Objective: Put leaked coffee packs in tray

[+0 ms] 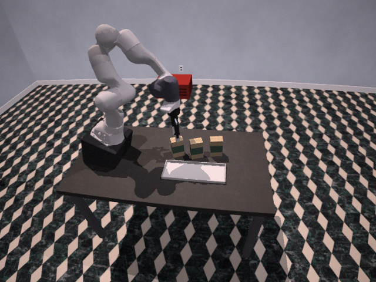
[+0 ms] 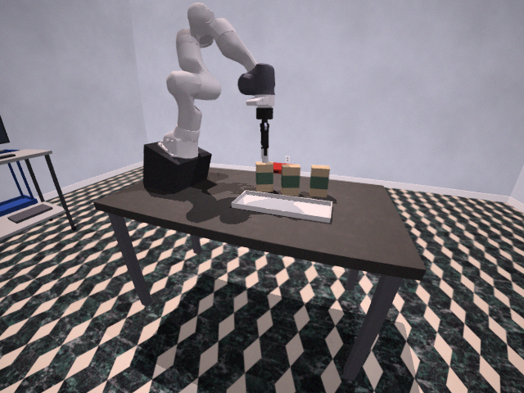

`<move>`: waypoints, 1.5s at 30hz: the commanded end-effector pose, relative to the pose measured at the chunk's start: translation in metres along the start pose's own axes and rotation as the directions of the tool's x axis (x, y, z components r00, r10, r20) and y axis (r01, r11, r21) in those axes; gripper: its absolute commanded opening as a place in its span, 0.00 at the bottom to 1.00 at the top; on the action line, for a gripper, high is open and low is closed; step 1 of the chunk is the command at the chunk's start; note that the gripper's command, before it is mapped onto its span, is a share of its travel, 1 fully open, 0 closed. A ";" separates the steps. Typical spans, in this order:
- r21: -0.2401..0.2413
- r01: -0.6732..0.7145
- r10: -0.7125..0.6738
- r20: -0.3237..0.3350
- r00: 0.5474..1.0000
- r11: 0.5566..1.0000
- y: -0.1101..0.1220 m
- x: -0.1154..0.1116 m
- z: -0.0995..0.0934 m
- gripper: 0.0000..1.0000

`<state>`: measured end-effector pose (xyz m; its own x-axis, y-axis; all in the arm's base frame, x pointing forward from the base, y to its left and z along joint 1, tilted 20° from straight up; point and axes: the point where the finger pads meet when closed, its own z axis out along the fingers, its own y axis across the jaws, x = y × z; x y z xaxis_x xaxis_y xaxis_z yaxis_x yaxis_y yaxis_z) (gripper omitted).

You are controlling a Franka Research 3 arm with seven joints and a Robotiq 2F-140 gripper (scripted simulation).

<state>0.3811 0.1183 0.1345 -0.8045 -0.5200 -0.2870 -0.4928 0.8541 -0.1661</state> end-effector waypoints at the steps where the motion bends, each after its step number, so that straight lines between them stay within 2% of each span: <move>1: 0.002 0.004 -0.004 0.002 1.000 1.000 -0.001 -0.002 0.000 0.55; 19: 0.002 0.004 -0.004 0.002 1.000 1.000 -0.001 -0.002 0.005 0.55; 30: 0.002 0.004 -0.004 0.002 1.000 1.000 -0.001 -0.002 0.022 0.55; 45: 0.002 0.004 -0.004 0.002 1.000 1.000 -0.001 -0.002 0.055 0.55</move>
<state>0.3899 0.1202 0.0834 -0.8165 -0.5121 -0.2664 -0.4907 0.8588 -0.1469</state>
